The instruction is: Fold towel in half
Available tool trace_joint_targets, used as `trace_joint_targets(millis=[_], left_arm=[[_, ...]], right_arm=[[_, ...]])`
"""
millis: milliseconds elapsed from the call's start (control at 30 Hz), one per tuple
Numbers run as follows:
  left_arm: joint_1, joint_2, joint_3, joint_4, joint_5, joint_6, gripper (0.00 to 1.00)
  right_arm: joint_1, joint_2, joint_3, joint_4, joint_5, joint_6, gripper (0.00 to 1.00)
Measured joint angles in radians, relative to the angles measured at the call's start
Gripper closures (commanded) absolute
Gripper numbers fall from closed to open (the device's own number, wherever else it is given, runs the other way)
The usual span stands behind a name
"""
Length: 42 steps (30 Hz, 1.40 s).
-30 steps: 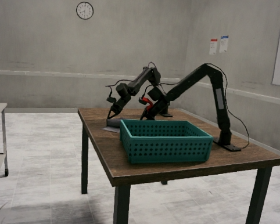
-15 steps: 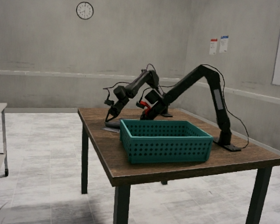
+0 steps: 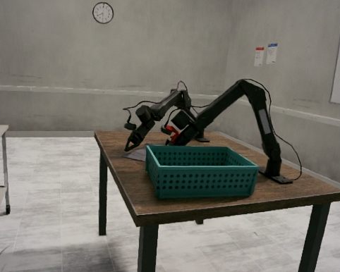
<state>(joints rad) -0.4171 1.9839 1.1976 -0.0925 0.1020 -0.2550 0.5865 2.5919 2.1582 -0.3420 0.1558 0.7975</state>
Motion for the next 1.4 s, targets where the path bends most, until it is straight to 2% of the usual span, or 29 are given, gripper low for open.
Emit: trace_joint_targets(millis=[67,100,367,700,900,1400], left_arm=[[0.010,0.003,0.005,0.000,0.003,0.006,0.22],[0.010,0.003,0.005,-0.003,0.004,0.009,0.22],[0.008,0.003,0.017,-0.025,0.015,0.020,0.22],[0.008,-0.067,0.091,-0.126,0.015,0.021,0.22],[0.008,-0.072,0.124,-0.168,0.018,0.025,0.22],[0.008,-0.072,0.124,-0.197,0.018,0.025,0.22]], right_arm=[[0.005,0.000,0.007,-0.003,0.001,0.000,0.40],[0.007,0.000,0.009,-0.005,0.001,0.000,0.17],[0.005,0.000,0.021,-0.029,0.005,0.000,0.16],[0.005,-0.025,0.118,-0.126,0.005,0.000,0.16],[0.011,-0.087,0.055,-0.139,0.011,0.011,0.16],[0.011,-0.087,0.054,-0.139,0.011,0.011,0.16]])
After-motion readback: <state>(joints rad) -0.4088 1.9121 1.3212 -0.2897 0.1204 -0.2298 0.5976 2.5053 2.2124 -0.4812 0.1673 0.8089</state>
